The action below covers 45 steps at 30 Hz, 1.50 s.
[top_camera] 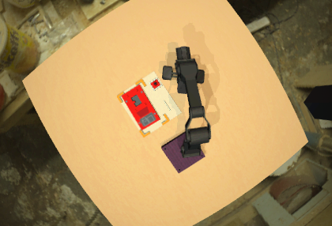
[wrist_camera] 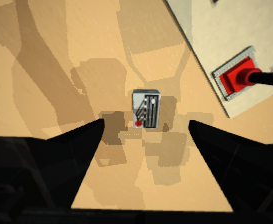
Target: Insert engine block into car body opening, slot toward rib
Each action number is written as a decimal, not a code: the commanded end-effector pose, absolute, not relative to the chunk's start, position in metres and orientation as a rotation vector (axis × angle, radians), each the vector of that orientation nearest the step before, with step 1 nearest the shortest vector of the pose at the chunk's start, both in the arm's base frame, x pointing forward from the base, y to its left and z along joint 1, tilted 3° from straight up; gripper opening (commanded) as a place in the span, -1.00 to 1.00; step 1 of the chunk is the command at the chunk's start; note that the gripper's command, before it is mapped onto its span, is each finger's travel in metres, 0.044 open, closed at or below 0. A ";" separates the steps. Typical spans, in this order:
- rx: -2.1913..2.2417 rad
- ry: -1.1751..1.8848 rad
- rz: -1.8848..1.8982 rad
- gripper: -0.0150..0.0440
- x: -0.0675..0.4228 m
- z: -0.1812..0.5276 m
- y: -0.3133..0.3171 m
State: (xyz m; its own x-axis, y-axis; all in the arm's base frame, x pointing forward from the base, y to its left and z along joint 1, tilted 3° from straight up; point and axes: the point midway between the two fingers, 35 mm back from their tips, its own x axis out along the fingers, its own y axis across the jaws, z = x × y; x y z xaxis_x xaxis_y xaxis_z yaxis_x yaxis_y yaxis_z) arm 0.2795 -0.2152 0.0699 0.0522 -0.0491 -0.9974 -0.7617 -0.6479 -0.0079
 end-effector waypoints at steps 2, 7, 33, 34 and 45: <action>-1.777 0.818 1.649 1.00 0.282 0.060 -0.215; -1.776 0.818 1.649 1.00 0.282 0.054 -0.215; -1.776 0.818 1.650 0.29 0.283 0.028 -0.216; -1.776 0.818 1.650 0.20 0.283 0.028 -0.216; -1.776 0.818 1.650 -0.25 0.283 0.028 -0.216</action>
